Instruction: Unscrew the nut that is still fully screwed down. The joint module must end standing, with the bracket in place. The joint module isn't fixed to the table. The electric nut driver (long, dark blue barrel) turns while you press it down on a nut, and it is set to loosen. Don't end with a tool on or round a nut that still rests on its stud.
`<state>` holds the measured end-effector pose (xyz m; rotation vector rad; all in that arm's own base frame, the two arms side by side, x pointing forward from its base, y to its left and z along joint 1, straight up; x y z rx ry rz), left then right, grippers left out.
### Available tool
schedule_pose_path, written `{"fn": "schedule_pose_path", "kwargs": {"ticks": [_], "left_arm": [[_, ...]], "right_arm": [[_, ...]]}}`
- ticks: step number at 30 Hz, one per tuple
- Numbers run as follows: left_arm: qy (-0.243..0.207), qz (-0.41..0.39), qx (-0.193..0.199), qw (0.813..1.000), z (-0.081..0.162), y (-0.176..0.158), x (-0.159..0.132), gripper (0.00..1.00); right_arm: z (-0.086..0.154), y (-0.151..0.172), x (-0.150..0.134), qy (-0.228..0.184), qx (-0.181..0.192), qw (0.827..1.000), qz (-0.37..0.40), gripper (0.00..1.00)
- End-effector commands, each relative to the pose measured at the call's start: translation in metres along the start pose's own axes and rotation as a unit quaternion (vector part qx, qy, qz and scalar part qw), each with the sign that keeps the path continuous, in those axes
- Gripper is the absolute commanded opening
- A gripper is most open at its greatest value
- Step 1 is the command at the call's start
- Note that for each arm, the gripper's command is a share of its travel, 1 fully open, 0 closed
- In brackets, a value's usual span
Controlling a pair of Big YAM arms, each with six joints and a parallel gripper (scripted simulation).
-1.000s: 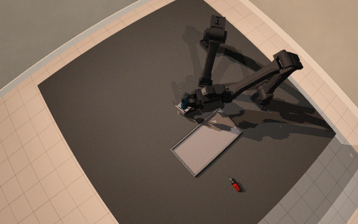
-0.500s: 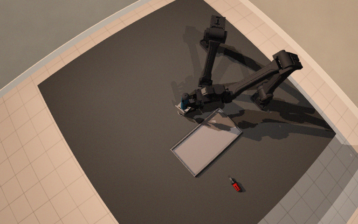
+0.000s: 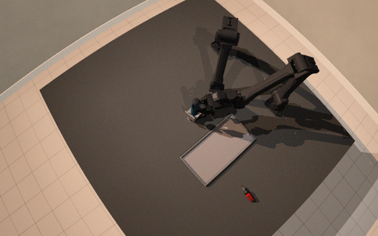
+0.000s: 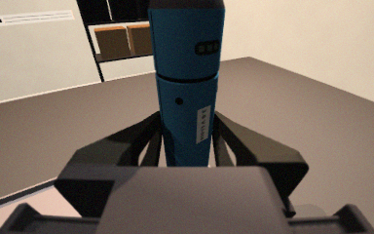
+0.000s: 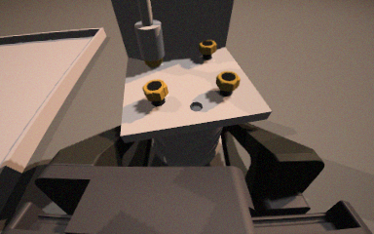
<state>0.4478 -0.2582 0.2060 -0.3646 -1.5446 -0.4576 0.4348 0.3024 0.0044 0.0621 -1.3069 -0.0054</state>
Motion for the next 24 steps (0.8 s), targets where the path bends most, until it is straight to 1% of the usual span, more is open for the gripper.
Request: {"fn": "schedule_pose_path", "kwargs": {"ticks": [1, 4, 7, 12, 17, 21, 24], "left_arm": [[-0.046, -0.006, 0.007, 0.999, -0.0044, 0.007, 0.0286, 0.42], [-0.051, -0.006, 0.007, 0.999, -0.0074, 0.0073, 0.0322, 0.42], [-0.047, -0.005, 0.007, 0.999, -0.0067, 0.007, 0.0279, 0.42], [-0.052, -0.006, 0.007, 0.999, -0.0055, 0.0073, 0.0331, 0.42], [-0.044, -0.005, 0.007, 0.999, -0.0051, 0.0068, 0.0246, 0.42], [-0.052, -0.005, 0.007, 0.999, -0.0072, 0.0072, 0.0309, 0.42], [-0.049, -0.005, 0.007, 0.999, -0.007, 0.0071, 0.0284, 0.42]], "right_arm": [[-0.0034, 0.0044, 0.0089, -0.009, 0.003, 1.0, -0.009, 0.59], [-0.0034, 0.0044, 0.0089, -0.009, 0.003, 1.0, -0.009, 0.59], [-0.0034, 0.0044, 0.0089, -0.009, 0.003, 1.0, -0.009, 0.59], [-0.0034, 0.0044, 0.0089, -0.009, 0.003, 1.0, -0.009, 0.59], [-0.0034, 0.0044, 0.0089, -0.009, 0.003, 1.0, -0.009, 0.59], [-0.0034, 0.0044, 0.0089, -0.009, 0.003, 1.0, -0.009, 0.59], [-0.0034, 0.0044, 0.0089, -0.009, 0.003, 1.0, -0.009, 0.59]]}}
Point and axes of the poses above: on each arm, the point where the finger pads meet when closed, its own z axis back along the fingers, its own y axis across the jaws, x = y × z, the point moved 3 cm from there along z, back along the fingers, and after that the axes turned 3 degrees about -z, right-handed, at the moved point
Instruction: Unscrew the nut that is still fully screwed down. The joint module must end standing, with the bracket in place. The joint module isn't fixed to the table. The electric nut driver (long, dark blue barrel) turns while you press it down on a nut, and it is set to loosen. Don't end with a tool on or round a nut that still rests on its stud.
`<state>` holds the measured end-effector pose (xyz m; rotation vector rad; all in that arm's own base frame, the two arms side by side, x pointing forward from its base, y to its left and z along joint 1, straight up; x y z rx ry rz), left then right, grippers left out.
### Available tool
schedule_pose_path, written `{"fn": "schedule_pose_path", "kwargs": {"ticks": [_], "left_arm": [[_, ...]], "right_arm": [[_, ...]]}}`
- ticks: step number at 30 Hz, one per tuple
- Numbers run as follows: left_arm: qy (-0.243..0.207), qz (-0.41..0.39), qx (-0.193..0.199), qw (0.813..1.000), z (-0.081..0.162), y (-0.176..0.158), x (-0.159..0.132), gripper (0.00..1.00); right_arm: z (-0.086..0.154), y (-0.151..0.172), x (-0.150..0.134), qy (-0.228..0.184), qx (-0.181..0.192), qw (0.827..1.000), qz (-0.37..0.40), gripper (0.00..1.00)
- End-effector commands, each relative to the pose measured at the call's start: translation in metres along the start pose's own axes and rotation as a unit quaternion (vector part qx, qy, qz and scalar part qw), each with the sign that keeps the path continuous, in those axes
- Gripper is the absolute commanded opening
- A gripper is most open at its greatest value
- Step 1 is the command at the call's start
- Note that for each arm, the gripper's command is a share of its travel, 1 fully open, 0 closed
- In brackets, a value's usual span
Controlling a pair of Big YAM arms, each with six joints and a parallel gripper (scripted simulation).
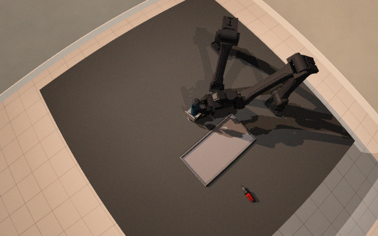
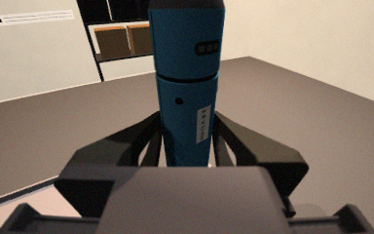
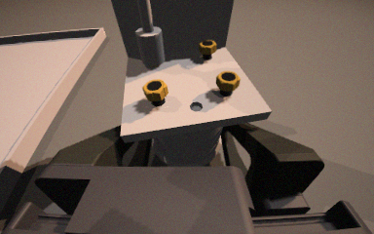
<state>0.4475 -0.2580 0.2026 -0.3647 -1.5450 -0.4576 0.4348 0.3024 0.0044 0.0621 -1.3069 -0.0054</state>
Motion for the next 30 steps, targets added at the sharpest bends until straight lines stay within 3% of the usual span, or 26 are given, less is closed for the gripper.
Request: {"fn": "schedule_pose_path", "kwargs": {"ticks": [1, 30], "left_arm": [[-0.05, -0.005, 0.007, 0.999, -0.0073, 0.0073, 0.0324, 0.42], [-0.05, -0.005, 0.007, 0.999, -0.0051, 0.0072, 0.0312, 0.42]], "right_arm": [[-0.0034, 0.0044, 0.0089, -0.009, 0.003, 1.0, -0.009, 0.59], [-0.0034, 0.0044, 0.0089, -0.009, 0.003, 1.0, -0.009, 0.59]]}}
Point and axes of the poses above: on each arm, the point where the finger pads meet when closed, its own z axis back along the fingers, its own y axis across the jaws, x = y × z, the point moved 3 cm from there along z, back along the fingers, and after that the axes turned 3 degrees about -z, right-handed, at the moved point
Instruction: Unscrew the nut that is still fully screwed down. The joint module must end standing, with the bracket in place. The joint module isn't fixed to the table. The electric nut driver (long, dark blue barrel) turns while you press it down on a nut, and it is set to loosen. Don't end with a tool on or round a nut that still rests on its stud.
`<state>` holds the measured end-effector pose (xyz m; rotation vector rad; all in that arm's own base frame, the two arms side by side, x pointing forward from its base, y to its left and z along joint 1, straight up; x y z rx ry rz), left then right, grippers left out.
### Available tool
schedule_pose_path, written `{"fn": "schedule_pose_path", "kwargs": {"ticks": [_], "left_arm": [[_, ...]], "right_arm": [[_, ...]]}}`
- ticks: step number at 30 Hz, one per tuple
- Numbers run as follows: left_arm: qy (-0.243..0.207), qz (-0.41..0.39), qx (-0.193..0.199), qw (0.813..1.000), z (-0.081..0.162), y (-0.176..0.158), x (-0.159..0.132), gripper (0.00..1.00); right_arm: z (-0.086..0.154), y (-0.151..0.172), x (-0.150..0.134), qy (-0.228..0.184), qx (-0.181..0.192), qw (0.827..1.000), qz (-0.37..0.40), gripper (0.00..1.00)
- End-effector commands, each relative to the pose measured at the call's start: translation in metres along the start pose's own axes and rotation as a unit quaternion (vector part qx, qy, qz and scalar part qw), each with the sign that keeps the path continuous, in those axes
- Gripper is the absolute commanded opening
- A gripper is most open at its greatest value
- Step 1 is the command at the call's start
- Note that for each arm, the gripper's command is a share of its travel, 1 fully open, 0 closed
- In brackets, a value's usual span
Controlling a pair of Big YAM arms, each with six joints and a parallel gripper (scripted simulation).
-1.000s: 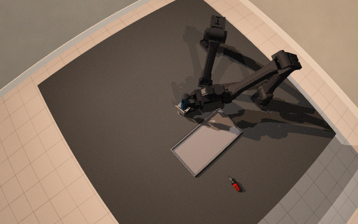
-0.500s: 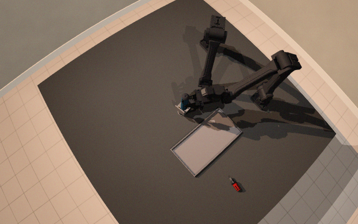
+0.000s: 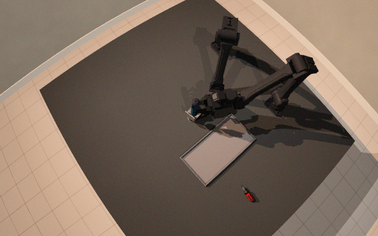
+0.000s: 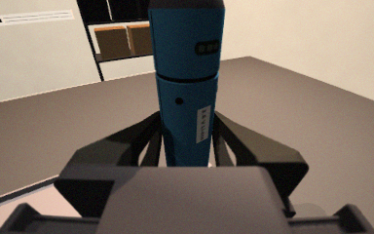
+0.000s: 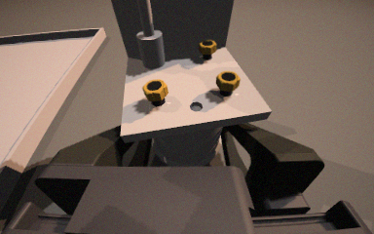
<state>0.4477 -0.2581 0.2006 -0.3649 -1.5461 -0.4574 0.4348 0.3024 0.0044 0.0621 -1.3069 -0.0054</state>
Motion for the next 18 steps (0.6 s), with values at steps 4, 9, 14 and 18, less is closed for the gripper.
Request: {"fn": "schedule_pose_path", "kwargs": {"ticks": [4, 9, 14, 18], "left_arm": [[-0.05, -0.005, 0.007, 0.999, -0.0049, 0.0073, 0.0332, 0.42], [-0.05, -0.005, 0.007, 0.999, -0.0049, 0.0073, 0.0332, 0.42], [-0.045, -0.005, 0.007, 0.999, -0.0061, 0.007, 0.0274, 0.42], [-0.048, -0.005, 0.007, 0.999, -0.0055, 0.0072, 0.0305, 0.42]], "right_arm": [[-0.0034, 0.0044, 0.0089, -0.009, 0.003, 1.0, -0.009, 0.59], [-0.0034, 0.0044, 0.0089, -0.009, 0.003, 1.0, -0.009, 0.59], [-0.0034, 0.0044, 0.0089, -0.009, 0.003, 1.0, -0.009, 0.59], [-0.0034, 0.0044, 0.0089, -0.009, 0.003, 1.0, -0.009, 0.59]]}}
Point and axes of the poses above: on each arm, the point where the finger pads meet when closed, its own z axis back along the fingers, its own y axis across the jaws, x = y × z, the point moved 3 cm from there along z, back along the fingers, and after that the axes turned 3 degrees about -z, right-handed, at the moved point
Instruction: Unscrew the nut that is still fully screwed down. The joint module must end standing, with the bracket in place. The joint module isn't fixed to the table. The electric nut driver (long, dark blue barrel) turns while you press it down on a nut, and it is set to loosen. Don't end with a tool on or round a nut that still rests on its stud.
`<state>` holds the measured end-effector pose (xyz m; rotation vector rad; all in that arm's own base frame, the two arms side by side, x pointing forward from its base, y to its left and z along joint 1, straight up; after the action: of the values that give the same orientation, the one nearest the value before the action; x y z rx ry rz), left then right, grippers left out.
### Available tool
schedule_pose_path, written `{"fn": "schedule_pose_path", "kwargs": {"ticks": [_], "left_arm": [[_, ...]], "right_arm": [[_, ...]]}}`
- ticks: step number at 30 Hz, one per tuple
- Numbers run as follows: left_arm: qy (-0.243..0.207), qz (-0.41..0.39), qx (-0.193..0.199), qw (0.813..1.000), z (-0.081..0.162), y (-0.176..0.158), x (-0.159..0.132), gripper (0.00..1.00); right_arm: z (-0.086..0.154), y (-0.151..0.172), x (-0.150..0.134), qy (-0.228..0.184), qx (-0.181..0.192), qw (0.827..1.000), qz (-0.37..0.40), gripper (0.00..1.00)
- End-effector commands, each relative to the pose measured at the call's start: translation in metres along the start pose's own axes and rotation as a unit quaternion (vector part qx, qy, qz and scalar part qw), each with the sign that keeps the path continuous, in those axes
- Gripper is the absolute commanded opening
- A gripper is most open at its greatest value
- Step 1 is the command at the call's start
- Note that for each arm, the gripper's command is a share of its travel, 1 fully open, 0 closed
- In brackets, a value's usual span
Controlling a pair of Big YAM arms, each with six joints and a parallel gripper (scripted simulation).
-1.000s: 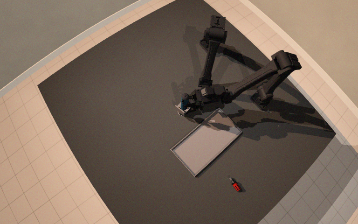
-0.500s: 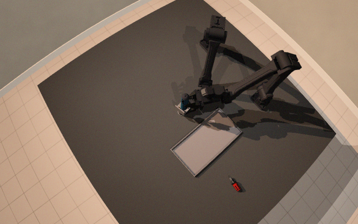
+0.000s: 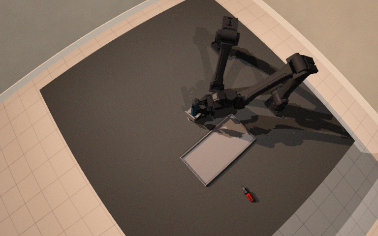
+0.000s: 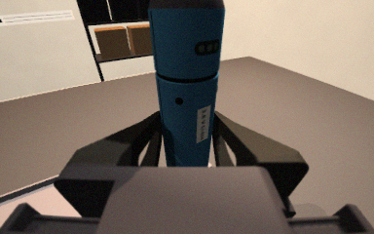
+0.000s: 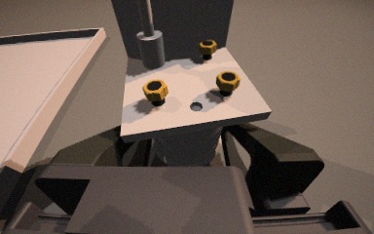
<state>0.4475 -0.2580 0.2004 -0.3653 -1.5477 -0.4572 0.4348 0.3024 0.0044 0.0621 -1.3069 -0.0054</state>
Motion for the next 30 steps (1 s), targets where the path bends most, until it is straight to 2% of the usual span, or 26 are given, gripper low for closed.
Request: {"fn": "schedule_pose_path", "kwargs": {"ticks": [1, 30], "left_arm": [[-0.047, -0.005, 0.007, 0.999, -0.0057, 0.0072, 0.0308, 0.42], [-0.041, -0.005, 0.007, 0.999, -0.0053, 0.0067, 0.0235, 0.42]], "right_arm": [[-0.0034, 0.0044, 0.0089, -0.009, 0.003, 1.0, -0.009, 0.59], [-0.0034, 0.0044, 0.0089, -0.009, 0.003, 1.0, -0.009, 0.59]]}}
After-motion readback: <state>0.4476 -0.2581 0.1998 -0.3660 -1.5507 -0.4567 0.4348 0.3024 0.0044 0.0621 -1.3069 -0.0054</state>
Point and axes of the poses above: on each arm, the point where the finger pads meet when closed, its own z axis back along the fingers, its own y axis across the jaws, x = y × z, the point moved 3 cm from there along z, back along the fingers, and after that the axes turned 3 degrees about -z, right-handed, at the moved point
